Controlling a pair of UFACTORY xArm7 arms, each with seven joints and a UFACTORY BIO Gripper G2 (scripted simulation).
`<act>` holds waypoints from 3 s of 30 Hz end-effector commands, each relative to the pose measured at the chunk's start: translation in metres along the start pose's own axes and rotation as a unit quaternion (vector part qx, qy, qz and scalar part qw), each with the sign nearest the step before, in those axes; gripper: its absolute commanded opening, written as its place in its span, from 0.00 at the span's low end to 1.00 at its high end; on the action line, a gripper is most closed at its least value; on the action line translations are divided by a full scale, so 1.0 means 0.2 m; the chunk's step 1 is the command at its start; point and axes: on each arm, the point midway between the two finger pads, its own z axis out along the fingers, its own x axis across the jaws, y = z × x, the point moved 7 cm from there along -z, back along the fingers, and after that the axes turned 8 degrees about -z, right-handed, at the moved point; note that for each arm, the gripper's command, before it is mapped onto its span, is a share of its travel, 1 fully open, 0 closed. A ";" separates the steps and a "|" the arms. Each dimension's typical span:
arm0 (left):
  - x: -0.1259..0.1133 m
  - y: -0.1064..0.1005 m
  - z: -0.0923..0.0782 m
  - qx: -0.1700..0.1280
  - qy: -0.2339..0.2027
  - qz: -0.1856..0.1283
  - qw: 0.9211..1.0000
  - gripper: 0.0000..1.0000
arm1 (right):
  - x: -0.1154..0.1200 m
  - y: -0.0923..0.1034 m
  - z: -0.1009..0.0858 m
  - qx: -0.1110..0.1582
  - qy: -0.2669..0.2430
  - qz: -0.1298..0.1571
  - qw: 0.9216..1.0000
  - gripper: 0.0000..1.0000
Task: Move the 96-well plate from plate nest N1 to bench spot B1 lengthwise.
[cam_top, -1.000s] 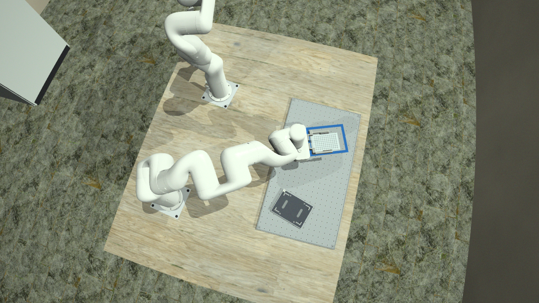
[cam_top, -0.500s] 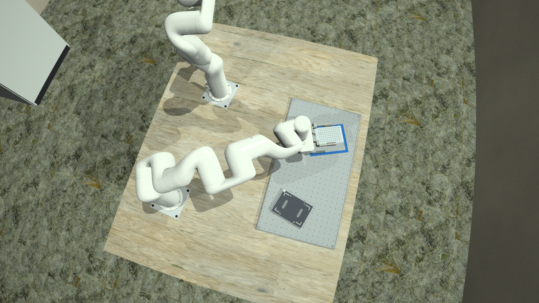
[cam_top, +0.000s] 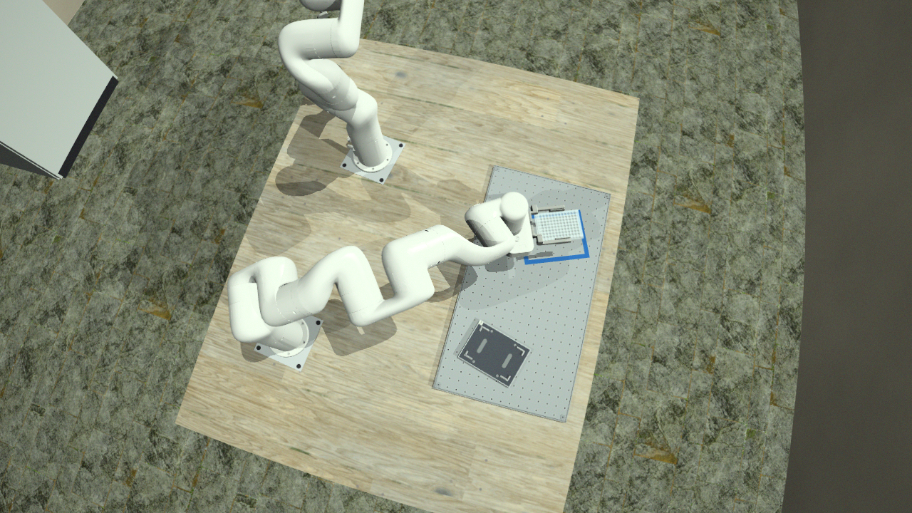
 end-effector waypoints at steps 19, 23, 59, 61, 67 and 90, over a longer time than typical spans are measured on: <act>0.00 0.00 -0.01 -0.001 0.001 0.000 1.000 1.00 | 0.00 0.02 0.00 -0.003 0.000 0.001 1.000 0.00; 0.00 0.00 -0.01 -0.001 0.001 0.000 1.000 1.00 | 0.00 0.02 0.00 -0.003 0.000 0.001 1.000 0.00; 0.00 0.00 -0.01 -0.001 0.001 0.000 1.000 1.00 | 0.03 -0.25 0.00 -0.003 -0.001 0.001 1.000 0.00; 0.00 0.00 -0.01 -0.001 0.001 0.000 1.000 1.00 | 0.03 -0.26 0.00 -0.003 -0.001 0.001 1.000 0.00; 0.00 0.00 -0.01 -0.001 0.001 0.000 1.000 1.00 | 0.04 -0.30 0.00 -0.003 -0.001 0.001 1.000 0.00; 0.00 0.00 -0.01 -0.001 0.001 0.000 1.000 1.00 | 0.04 -0.32 0.00 -0.003 -0.001 0.001 1.000 0.00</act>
